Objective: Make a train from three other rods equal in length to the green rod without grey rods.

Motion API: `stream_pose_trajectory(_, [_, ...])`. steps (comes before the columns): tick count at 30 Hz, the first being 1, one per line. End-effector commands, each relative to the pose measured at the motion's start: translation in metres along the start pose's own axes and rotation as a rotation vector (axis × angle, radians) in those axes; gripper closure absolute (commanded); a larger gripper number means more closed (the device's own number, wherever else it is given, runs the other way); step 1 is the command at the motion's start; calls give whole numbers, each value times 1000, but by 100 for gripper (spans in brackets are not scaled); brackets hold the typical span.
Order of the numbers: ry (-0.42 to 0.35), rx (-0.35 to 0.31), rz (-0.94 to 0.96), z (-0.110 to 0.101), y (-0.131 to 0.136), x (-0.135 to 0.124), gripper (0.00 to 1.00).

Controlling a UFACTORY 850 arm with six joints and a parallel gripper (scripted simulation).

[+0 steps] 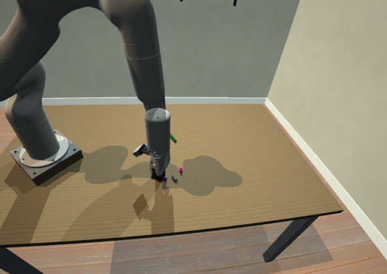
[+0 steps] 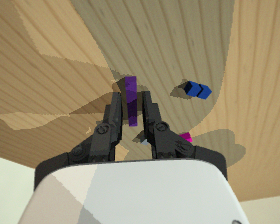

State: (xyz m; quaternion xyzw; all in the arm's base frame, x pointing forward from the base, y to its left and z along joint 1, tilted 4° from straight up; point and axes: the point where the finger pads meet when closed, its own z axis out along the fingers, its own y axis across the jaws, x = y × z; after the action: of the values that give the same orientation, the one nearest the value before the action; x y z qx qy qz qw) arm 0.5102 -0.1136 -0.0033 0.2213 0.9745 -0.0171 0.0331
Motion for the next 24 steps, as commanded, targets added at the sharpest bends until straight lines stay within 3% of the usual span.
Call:
stream_pose_trajectory(1, [-2, 0, 0, -1, 0, -1, 76])
stream_pose_trajectory(4, [-2, 0, 0, -1, 0, -1, 76])
stream_pose_trajectory(5, [-2, 0, 0, -1, 0, -1, 96])
stream_pose_trajectory(24, [-2, 0, 0, -1, 0, -1, 96])
